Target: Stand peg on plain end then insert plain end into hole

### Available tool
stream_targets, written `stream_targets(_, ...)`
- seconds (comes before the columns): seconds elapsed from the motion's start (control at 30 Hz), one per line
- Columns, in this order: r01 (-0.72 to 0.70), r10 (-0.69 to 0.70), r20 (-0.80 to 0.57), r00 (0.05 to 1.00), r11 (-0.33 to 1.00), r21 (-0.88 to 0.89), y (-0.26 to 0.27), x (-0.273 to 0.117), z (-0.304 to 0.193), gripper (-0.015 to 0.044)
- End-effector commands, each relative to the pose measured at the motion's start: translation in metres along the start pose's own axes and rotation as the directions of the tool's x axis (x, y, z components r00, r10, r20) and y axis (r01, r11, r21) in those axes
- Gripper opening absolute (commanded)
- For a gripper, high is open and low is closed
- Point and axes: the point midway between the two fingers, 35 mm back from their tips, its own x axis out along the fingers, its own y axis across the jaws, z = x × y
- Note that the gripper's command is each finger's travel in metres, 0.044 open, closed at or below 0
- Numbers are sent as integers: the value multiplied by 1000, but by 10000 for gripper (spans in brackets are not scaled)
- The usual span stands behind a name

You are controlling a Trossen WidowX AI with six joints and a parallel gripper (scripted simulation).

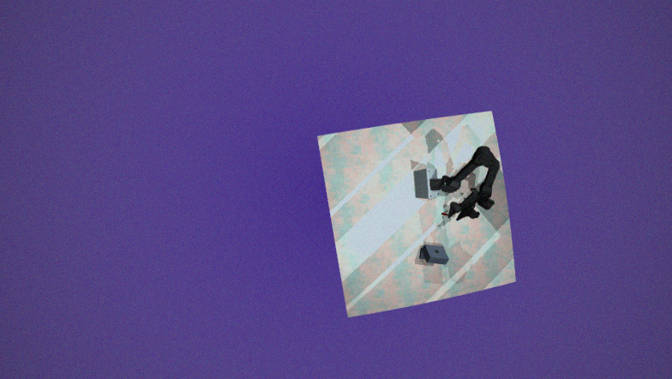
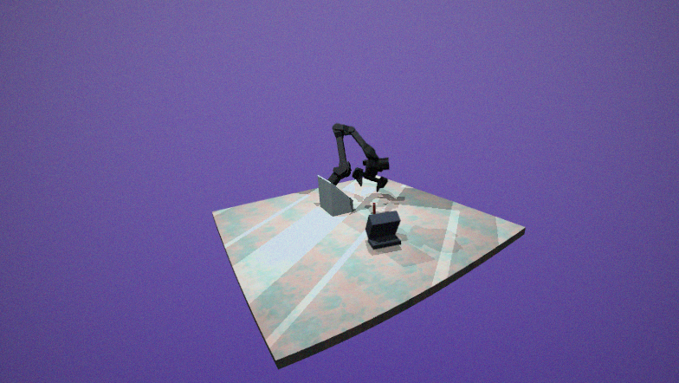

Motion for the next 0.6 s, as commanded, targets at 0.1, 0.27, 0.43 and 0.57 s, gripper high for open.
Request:
stream_targets(0.1, 21, -37, -206, 978, 997, -80, -1, 10, -13, 440)
stream_targets(0.27, 7, -46, -356, 934, 994, -108, 0, 14, -23, 440)
stream_targets(0.43, -28, -28, -496, 868, 994, -106, 1, 17, -30, 440)
stream_targets(0.57, -67, 7, -594, 804, 995, -79, 4, 18, -34, 440)
